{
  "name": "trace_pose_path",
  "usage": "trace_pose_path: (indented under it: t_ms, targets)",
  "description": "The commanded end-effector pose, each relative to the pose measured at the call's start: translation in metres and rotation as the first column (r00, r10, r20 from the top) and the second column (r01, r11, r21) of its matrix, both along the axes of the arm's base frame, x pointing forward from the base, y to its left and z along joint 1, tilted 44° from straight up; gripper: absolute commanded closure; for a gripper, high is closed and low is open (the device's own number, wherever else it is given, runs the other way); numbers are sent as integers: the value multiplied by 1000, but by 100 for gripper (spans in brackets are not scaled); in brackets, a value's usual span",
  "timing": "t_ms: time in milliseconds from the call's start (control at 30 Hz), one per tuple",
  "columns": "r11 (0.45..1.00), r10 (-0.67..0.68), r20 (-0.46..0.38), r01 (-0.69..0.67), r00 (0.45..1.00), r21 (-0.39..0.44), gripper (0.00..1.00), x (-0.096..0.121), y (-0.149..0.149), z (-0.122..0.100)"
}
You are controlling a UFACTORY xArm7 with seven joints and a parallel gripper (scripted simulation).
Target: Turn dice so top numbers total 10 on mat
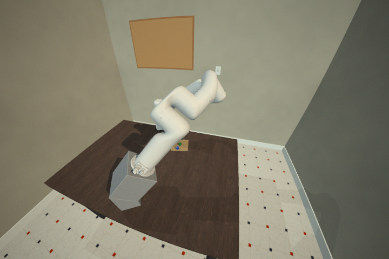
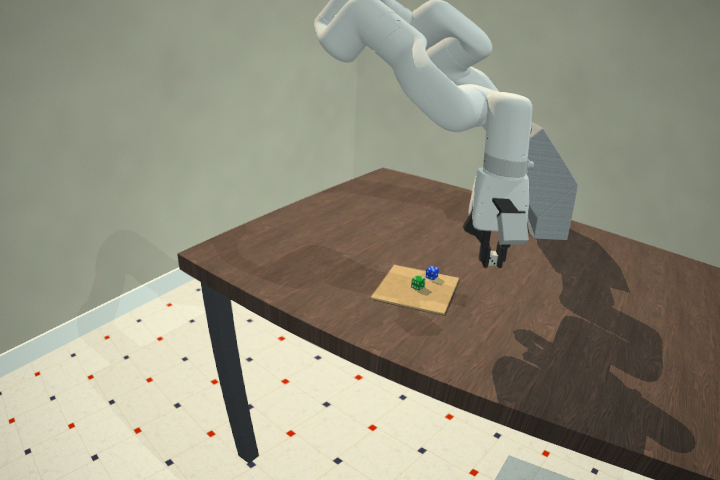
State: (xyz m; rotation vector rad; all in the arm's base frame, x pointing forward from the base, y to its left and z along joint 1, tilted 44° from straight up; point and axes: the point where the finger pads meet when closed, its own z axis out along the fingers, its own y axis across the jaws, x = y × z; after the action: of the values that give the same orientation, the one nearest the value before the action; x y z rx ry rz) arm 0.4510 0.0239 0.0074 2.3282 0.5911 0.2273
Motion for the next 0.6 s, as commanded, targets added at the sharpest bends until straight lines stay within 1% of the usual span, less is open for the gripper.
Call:
trace_pose_path:
  t_ms: [0,33,133,233,567]
  targets:
    - [992,-121,110,115,986,61,85,2,1,1]
    - [991,-123,112,117,986,62,85,2,1,1]
    - [978,-196,163,181,967,102,85,3,1,1]
    - [970,-232,188,211,954,123,85,4,1,2]
    - [968,-236,201,213,951,130,85,4,0,2]
